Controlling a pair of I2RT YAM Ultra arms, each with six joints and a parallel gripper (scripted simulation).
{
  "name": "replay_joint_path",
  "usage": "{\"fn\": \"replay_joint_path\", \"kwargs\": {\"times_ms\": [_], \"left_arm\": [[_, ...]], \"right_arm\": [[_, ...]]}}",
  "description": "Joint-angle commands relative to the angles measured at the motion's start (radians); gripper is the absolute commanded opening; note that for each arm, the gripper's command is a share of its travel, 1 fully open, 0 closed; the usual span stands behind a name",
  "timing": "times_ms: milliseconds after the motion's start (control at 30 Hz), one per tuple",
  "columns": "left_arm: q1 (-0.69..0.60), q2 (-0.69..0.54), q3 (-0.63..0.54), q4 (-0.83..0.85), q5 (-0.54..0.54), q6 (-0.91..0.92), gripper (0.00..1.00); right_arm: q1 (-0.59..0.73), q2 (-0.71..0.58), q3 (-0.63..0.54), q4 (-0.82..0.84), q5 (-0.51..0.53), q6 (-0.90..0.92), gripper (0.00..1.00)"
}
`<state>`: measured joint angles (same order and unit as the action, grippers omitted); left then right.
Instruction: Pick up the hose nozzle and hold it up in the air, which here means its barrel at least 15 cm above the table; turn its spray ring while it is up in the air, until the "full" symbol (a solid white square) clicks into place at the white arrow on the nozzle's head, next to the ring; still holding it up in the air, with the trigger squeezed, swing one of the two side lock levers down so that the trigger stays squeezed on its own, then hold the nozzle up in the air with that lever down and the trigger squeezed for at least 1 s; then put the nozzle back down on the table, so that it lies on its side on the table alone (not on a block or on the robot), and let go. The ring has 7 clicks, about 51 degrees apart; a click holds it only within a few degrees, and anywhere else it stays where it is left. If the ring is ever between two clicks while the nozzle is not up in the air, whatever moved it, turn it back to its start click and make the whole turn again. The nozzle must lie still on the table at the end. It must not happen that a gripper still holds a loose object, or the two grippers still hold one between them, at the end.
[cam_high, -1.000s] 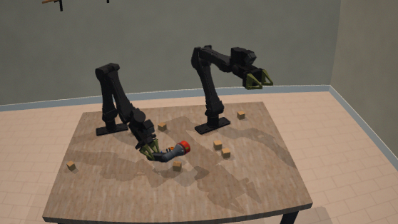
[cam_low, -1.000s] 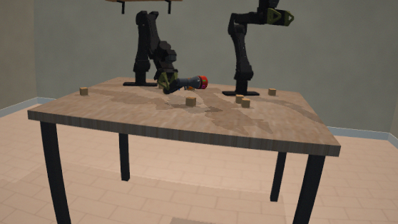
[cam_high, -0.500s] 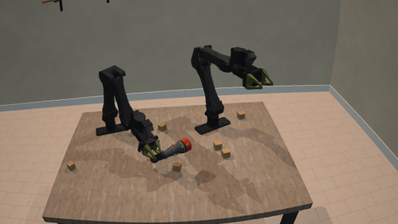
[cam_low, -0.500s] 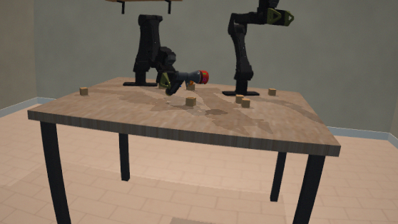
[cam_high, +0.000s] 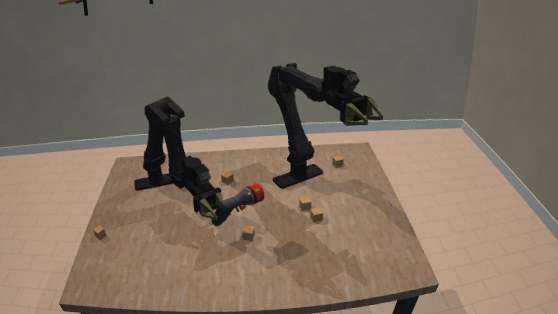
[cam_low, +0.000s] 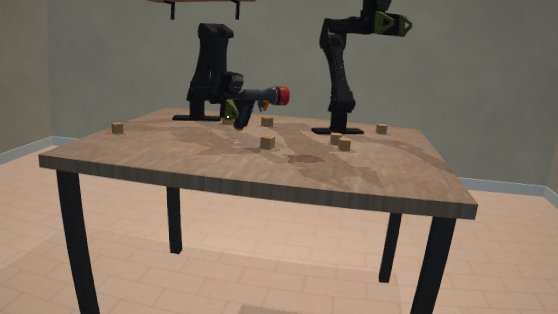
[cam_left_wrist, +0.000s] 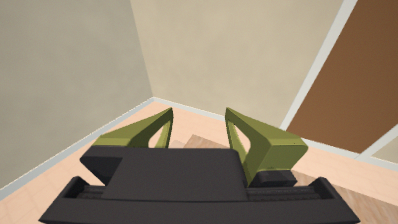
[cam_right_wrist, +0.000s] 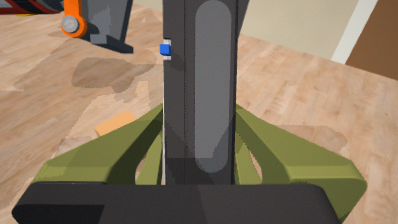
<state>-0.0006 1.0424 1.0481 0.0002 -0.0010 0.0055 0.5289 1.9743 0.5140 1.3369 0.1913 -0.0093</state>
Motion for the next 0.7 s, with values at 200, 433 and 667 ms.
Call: {"fn": "replay_joint_path", "kwargs": {"times_ms": [200, 433, 667], "left_arm": [[0.0, -0.022, 0.032, -0.015, 0.005, 0.003, 0.63], [0.0, -0.022, 0.032, -0.015, 0.005, 0.003, 0.63], [0.0, -0.022, 0.032, -0.015, 0.005, 0.003, 0.63]], "right_arm": [[-0.005, -0.014, 0.012, 0.231, -0.005, 0.0, 0.36], [-0.012, -0.027, 0.015, 0.234, 0.0, 0.002, 0.36], [-0.002, -0.025, 0.016, 0.234, 0.001, 0.004, 0.36]]}}
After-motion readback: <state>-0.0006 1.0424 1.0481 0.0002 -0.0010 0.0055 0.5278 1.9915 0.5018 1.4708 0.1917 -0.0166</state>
